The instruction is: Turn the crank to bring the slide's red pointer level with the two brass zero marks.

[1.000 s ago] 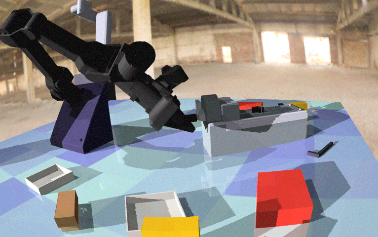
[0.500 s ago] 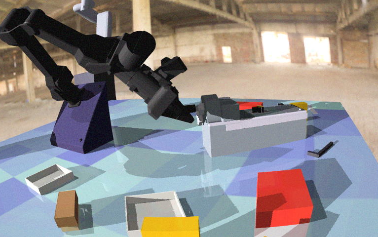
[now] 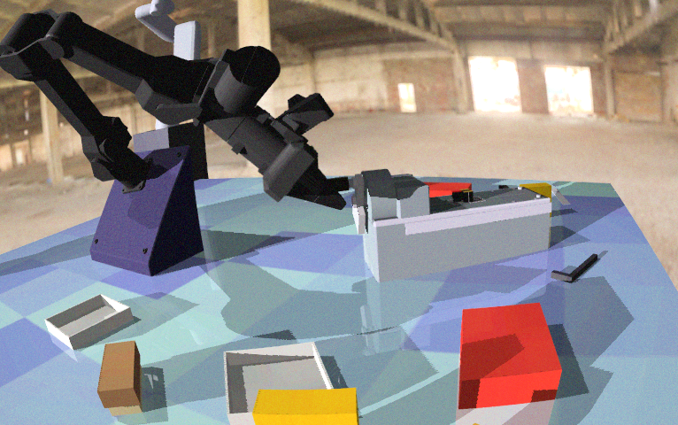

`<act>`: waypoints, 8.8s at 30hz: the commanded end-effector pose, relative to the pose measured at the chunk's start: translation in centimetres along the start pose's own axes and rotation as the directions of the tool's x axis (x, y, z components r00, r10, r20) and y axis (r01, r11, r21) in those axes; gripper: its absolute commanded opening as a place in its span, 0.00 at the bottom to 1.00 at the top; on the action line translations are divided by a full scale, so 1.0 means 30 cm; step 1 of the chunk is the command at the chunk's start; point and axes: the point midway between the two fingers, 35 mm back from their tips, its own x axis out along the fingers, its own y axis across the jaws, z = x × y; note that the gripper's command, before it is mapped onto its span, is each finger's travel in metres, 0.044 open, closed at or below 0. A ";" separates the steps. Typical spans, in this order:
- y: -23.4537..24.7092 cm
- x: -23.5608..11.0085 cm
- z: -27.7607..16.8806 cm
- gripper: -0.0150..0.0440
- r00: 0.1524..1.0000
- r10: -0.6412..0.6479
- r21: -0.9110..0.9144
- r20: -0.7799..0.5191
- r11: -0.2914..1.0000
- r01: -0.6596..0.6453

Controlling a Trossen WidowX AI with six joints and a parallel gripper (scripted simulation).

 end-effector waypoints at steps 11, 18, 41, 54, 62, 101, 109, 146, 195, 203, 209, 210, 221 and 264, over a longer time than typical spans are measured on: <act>0.051 -0.013 0.012 0.25 1.000 0.008 -0.007 0.009 1.000 -0.008; 0.061 -0.013 0.011 0.25 1.000 0.008 -0.007 0.009 1.000 -0.008; 0.080 -0.008 0.006 0.25 1.000 0.009 -0.007 0.009 1.000 -0.009; 0.087 -0.006 0.004 0.25 1.000 0.009 -0.007 0.009 1.000 -0.009; 0.090 -0.005 0.004 0.25 1.000 0.009 -0.007 0.009 1.000 -0.009; 0.101 -0.001 0.000 0.25 1.000 0.009 -0.007 0.009 1.000 -0.009; 0.103 0.000 -0.001 0.25 1.000 0.009 -0.007 0.009 1.000 -0.009; 0.111 0.004 -0.004 0.25 1.000 0.009 -0.007 0.009 1.000 -0.009; 0.122 0.011 -0.010 0.25 1.000 0.009 -0.007 0.008 1.000 -0.009; 0.124 0.012 -0.011 0.25 1.000 0.009 -0.007 0.008 1.000 -0.009; 0.126 0.013 -0.012 0.25 1.000 0.009 -0.007 0.008 1.000 -0.009; 0.126 0.014 -0.012 0.25 1.000 0.009 -0.007 0.008 1.000 -0.009; 0.129 0.016 -0.014 0.25 1.000 0.009 -0.007 0.008 1.000 -0.009; 0.142 0.028 -0.024 0.25 1.000 0.009 -0.007 0.008 1.000 -0.009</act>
